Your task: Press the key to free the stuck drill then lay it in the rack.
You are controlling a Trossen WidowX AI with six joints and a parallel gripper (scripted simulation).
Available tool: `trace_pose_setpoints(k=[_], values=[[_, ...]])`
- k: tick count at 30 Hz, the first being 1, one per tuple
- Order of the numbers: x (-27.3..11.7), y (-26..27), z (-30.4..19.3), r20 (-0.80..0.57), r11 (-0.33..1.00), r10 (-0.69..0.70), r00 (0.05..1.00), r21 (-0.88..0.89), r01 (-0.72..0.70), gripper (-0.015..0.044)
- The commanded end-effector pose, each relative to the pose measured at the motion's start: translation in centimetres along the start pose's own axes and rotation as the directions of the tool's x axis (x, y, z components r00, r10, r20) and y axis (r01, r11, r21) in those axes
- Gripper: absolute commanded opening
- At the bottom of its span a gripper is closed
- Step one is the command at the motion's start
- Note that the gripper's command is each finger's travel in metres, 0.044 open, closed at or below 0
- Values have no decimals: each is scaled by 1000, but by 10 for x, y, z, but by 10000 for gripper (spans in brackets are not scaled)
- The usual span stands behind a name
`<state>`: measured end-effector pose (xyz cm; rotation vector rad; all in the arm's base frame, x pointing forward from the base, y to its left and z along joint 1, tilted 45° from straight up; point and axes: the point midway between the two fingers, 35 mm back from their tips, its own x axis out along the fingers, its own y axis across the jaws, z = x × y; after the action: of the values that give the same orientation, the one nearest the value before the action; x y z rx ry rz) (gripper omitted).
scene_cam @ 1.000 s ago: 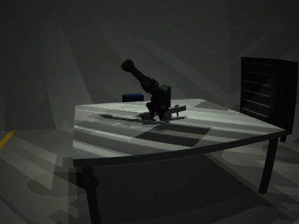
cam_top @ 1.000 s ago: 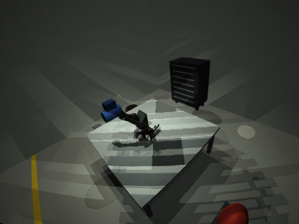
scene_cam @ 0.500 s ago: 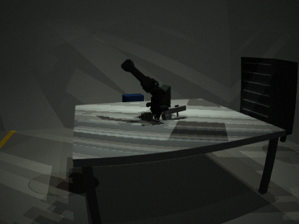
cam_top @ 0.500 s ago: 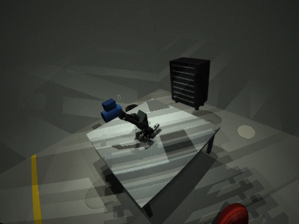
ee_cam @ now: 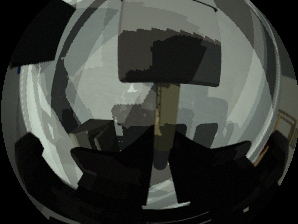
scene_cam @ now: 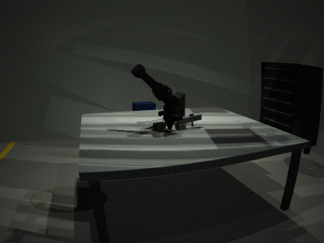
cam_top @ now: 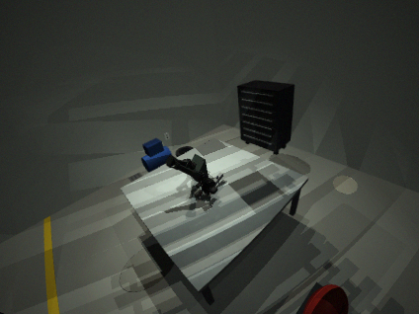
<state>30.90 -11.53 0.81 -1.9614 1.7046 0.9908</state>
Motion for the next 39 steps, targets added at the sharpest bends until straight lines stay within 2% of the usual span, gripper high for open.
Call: trace_pose_setpoints(k=[1,39], values=[[-2,1,0,0,1000,-1,1000,2,1,0],[-1,-1,-40,-1,1000,-1,1000,3,1,0]])
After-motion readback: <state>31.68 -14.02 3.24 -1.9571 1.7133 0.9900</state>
